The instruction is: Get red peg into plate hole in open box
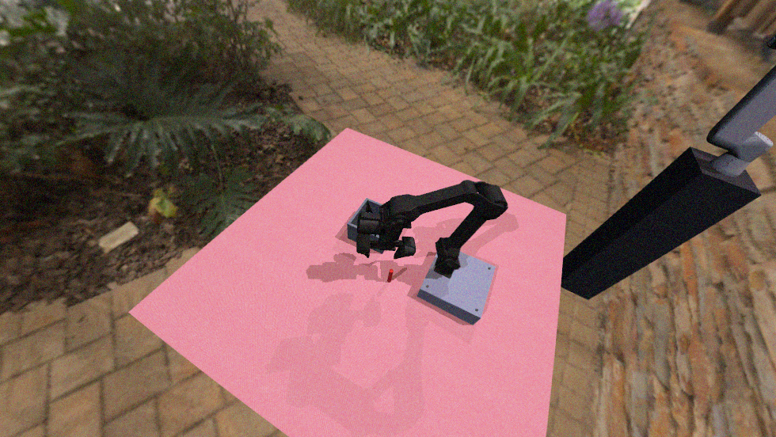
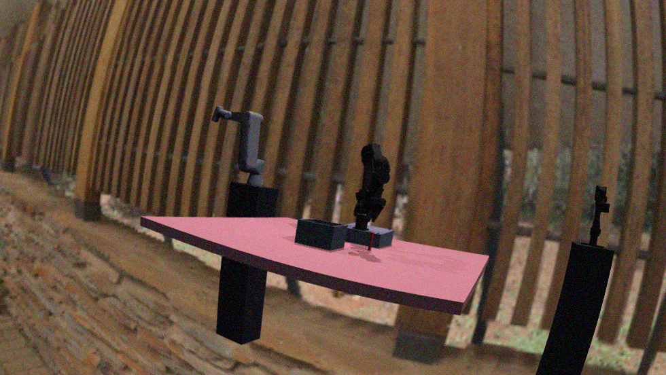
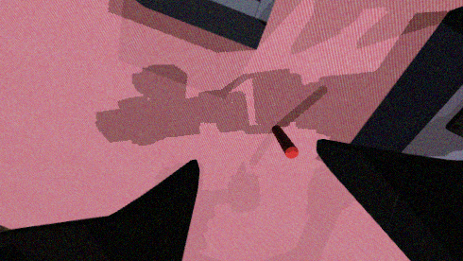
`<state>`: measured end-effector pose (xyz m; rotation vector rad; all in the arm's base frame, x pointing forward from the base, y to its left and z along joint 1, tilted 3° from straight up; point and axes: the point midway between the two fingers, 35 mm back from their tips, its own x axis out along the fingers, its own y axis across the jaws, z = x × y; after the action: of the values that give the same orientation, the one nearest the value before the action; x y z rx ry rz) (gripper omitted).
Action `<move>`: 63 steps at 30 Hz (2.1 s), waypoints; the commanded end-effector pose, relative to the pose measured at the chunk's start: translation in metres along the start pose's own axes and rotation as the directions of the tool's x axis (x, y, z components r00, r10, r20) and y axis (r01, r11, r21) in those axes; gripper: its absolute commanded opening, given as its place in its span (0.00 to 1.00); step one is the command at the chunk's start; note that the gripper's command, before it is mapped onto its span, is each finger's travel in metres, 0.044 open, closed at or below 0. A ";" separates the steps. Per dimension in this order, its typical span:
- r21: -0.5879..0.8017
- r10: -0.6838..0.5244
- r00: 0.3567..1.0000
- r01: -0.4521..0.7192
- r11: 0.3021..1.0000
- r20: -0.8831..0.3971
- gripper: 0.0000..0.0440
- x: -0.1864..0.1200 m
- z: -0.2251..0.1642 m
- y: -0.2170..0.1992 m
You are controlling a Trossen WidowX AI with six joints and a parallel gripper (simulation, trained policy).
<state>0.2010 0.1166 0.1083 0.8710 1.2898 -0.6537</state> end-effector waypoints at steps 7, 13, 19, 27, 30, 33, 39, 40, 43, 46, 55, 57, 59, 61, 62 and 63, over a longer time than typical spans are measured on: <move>0.036 -0.136 0.991 0.136 0.990 0.012 1.00 0.032 -0.008 -0.024; 0.048 -0.138 0.990 0.137 0.989 0.014 1.00 0.058 -0.012 -0.030; 0.062 -0.115 0.993 0.114 0.992 0.014 1.00 0.083 -0.016 -0.033; 0.093 -0.130 0.992 0.129 0.987 -0.001 0.76 0.102 -0.021 -0.043; 0.099 -0.147 0.989 0.148 0.984 -0.017 0.58 0.105 -0.023 -0.047; 0.095 -0.156 0.987 0.159 0.983 -0.037 0.40 0.104 -0.024 -0.047; 0.081 -0.169 0.982 0.175 0.981 -0.079 0.05 0.102 -0.024 -0.045; 0.079 -0.171 0.982 0.178 0.981 -0.085 0.00 0.102 -0.024 -0.045; 0.063 -0.159 0.985 0.163 0.985 -0.067 0.00 0.098 -0.019 -0.042; 0.043 -0.136 0.990 0.137 0.990 -0.035 0.00 0.092 -0.013 -0.037; -0.023 -0.086 0.995 0.087 0.996 0.045 0.00 0.068 0.004 -0.027; -0.037 -0.073 0.995 0.076 0.996 0.062 0.00 0.062 0.009 -0.025; -0.052 -0.061 0.995 0.066 0.997 0.079 0.01 0.056 0.014 -0.021; -0.065 -0.049 0.994 0.056 0.996 0.096 0.01 0.049 0.019 -0.018; -0.071 -0.043 0.994 0.051 0.996 0.104 0.00 0.046 0.021 -0.016; -0.077 -0.038 0.993 0.046 0.996 0.112 0.00 0.043 0.024 -0.014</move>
<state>0.2014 0.0957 0.0499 0.7482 1.2676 -0.6998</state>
